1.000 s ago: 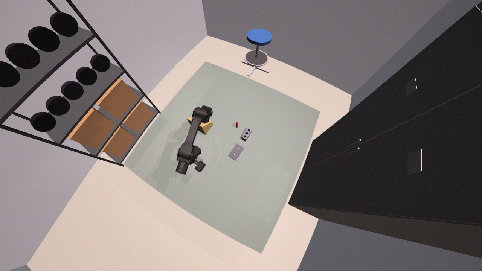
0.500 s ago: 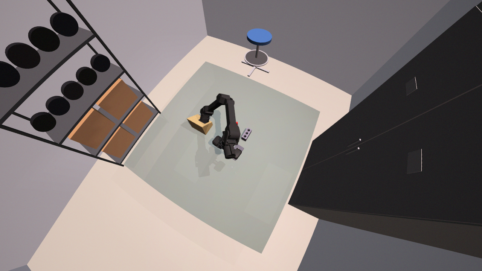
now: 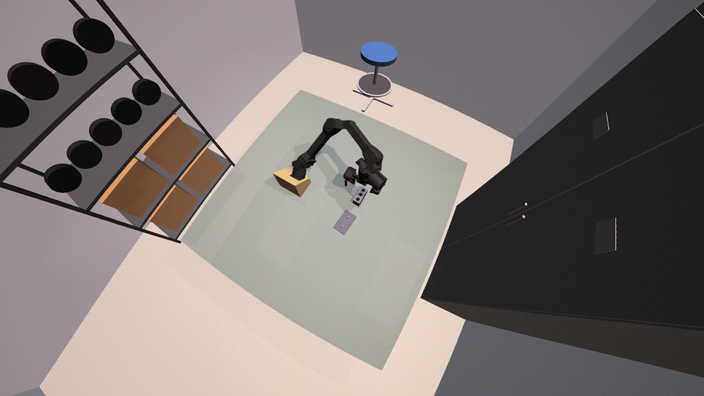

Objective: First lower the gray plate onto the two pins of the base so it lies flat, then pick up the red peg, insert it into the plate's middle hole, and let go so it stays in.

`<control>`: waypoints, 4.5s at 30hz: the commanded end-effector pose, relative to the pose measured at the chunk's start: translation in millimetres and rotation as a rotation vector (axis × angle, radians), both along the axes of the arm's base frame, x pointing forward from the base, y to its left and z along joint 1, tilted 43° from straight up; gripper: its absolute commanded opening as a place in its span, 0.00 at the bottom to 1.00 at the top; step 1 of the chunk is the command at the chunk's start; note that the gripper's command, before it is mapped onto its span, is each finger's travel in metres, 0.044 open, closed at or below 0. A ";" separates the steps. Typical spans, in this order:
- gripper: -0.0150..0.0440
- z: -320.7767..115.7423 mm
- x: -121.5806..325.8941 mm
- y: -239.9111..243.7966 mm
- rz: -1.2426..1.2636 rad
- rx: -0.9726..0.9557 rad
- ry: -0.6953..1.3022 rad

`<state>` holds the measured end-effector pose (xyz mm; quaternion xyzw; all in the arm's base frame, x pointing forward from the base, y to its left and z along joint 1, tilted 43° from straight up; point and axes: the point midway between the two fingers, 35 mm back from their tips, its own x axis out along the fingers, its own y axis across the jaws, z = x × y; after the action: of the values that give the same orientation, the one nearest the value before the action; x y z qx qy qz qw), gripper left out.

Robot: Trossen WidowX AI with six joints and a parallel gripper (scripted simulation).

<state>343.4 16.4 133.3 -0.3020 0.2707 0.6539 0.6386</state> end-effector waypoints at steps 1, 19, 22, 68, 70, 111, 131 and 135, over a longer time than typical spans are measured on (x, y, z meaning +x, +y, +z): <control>1.00 1.6 -3.4 0.4 -0.023 0.010 0.017; 1.00 -56.5 -3.3 55.3 -0.023 0.013 0.015; 1.00 -59.3 -2.9 57.8 -0.023 0.013 0.015; 0.51 -97.7 -3.1 95.2 -0.023 0.016 0.015; 0.42 -97.7 -3.1 95.2 -0.023 0.016 0.015; 0.25 -32.9 2.9 34.9 -0.025 0.005 0.015; 0.25 -3.9 -2.8 3.4 -0.025 0.009 0.021; 0.25 -15.9 -0.1 -1.2 -0.029 0.007 0.027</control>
<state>341.9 19.4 128.4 -0.2895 0.2769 0.6483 0.6474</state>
